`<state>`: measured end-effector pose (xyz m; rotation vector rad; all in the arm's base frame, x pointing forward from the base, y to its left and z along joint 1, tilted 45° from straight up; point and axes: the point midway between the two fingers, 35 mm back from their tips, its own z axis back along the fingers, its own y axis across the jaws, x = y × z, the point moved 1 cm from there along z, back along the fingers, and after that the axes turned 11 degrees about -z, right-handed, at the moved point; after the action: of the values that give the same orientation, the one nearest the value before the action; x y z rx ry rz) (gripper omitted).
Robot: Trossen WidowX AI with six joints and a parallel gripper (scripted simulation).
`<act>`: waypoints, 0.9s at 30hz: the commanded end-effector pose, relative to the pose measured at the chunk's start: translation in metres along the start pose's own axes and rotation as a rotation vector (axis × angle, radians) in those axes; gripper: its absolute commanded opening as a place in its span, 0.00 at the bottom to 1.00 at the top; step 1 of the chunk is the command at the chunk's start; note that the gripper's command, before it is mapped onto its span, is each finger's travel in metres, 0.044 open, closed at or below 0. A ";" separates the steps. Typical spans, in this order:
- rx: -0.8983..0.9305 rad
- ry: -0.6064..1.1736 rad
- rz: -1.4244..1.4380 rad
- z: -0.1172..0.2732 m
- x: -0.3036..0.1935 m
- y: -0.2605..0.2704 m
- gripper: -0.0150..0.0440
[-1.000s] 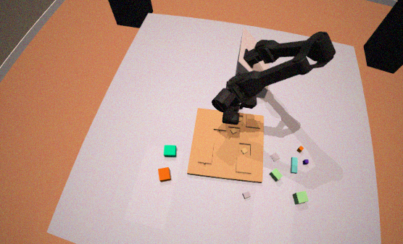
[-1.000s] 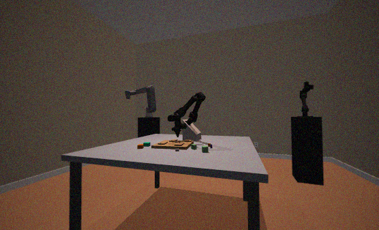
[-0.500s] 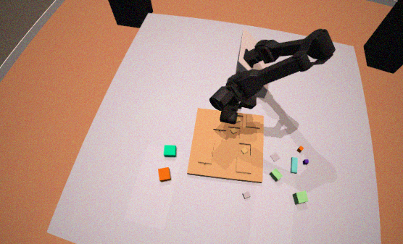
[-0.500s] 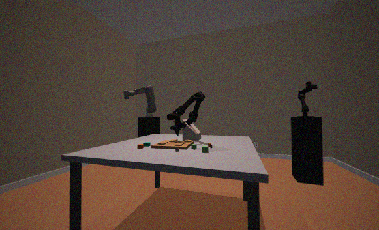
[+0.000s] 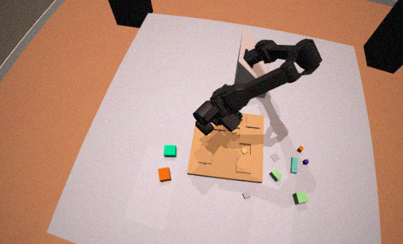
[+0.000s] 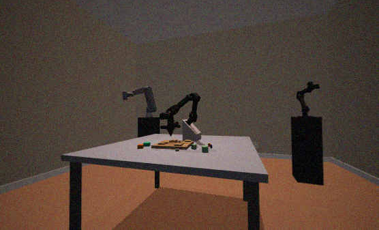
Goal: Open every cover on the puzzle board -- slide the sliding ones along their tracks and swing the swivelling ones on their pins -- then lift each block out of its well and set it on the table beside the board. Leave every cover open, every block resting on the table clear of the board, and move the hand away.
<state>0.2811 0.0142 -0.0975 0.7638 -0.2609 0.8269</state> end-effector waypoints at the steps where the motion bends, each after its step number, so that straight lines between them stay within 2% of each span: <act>1: -0.008 0.004 -0.145 0.003 0.005 -0.020 0.25; 16: -0.018 -0.010 -0.841 0.010 0.020 -0.099 0.25; 27: -0.018 -0.011 -0.870 0.010 0.021 -0.102 0.25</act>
<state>0.3696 -0.0237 -0.1324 0.7743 0.0669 0.0004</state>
